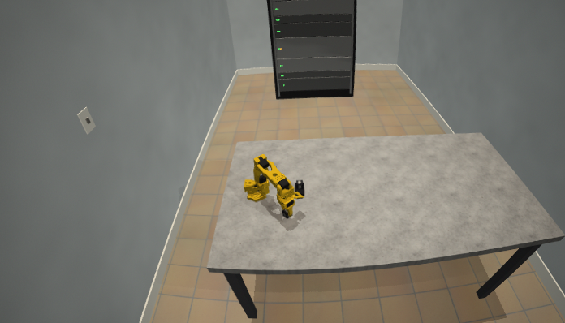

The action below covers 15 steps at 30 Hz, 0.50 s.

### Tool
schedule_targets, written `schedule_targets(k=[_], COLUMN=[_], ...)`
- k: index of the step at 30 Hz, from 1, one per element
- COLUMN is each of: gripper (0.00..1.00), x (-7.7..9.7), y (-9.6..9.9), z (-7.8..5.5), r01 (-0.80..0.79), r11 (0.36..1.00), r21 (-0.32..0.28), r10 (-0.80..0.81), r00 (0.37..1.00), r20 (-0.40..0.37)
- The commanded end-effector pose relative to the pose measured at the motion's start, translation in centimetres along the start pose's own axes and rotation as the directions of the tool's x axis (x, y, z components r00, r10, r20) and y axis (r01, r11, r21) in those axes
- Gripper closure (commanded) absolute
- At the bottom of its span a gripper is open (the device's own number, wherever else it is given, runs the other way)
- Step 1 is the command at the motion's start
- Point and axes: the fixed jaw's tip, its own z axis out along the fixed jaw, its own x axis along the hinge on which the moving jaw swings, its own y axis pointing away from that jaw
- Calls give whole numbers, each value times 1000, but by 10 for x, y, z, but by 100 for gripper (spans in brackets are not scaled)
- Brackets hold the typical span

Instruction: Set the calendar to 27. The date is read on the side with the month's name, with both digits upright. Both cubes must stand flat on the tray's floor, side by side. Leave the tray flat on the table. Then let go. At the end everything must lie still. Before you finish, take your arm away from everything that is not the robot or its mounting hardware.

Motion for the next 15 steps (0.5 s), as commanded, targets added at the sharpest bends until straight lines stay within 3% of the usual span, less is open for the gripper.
schedule_targets(k=[1,15], gripper=[100,100], x=[2,2], y=[-9,-9], z=[-8,-3], r01=[-10,-10], r11=[998,998], r21=[67,67], r10=[10,10], r00=[1000,1000], r20=[-2,-2])
